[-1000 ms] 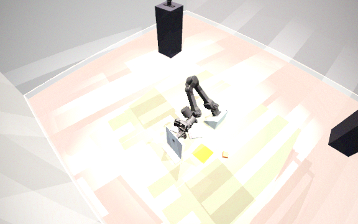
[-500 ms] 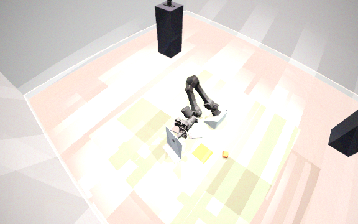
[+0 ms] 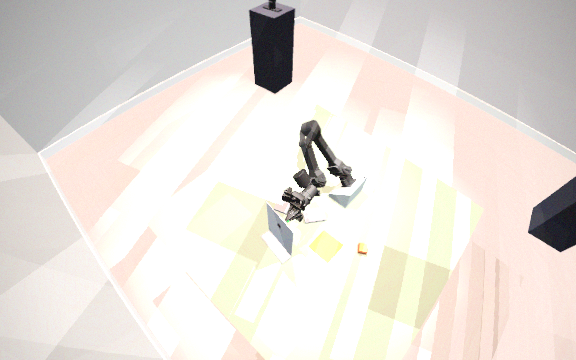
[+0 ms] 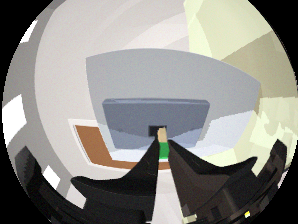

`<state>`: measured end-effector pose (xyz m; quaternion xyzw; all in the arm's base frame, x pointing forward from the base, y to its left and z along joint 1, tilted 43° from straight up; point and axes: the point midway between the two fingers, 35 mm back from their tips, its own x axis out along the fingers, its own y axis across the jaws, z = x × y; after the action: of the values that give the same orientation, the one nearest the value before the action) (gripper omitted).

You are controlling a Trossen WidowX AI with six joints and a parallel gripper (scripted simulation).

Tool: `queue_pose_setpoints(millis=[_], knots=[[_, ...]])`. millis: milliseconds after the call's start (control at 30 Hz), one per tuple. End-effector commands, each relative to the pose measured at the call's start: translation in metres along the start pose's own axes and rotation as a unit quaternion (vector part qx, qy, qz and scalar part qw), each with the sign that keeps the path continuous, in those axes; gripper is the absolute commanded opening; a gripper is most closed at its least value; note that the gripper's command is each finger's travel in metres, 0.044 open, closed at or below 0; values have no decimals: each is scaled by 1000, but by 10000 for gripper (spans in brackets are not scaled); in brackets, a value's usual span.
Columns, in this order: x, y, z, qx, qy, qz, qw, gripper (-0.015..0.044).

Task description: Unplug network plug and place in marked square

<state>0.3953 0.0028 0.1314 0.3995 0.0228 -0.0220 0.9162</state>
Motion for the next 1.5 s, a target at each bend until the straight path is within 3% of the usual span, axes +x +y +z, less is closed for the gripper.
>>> queue_pose_setpoints(millis=[0,1467], knots=[[-4,0,-1,-1,1,0,1000,0],[-28,0,-14,-1,1,0,1000,0]])
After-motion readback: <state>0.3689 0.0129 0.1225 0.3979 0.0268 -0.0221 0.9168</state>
